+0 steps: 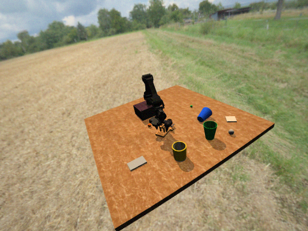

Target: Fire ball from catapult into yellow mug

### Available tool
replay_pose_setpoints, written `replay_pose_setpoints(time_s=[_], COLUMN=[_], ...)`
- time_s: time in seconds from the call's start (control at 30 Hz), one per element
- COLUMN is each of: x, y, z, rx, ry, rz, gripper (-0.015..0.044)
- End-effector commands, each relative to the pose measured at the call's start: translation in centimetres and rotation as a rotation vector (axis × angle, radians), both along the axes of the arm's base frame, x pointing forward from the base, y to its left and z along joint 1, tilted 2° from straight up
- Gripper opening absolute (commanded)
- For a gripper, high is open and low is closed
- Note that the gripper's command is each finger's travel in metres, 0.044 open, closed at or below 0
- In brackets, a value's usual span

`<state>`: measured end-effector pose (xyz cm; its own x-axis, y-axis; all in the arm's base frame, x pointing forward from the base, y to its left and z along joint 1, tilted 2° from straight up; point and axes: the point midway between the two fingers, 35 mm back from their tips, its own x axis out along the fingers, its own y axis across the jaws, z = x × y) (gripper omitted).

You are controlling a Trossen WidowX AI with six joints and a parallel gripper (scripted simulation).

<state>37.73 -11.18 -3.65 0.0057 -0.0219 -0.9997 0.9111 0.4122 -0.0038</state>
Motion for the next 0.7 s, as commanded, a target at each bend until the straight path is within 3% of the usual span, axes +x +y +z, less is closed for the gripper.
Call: replay_pose_setpoints(time_s=[0.0,0.13,0.47,0.67], x=[-0.35,-0.35,-0.13,-0.13], y=[0.15,0.15,0.04,0.04], z=[-0.56,-0.56,-0.24,-0.24], rx=[0.007,0.007,0.001,0.001], ry=[0.012,0.012,0.005,0.005], rz=[0.006,0.006,0.000,0.000], gripper=[0.0440,0.0440,0.0177,0.0137])
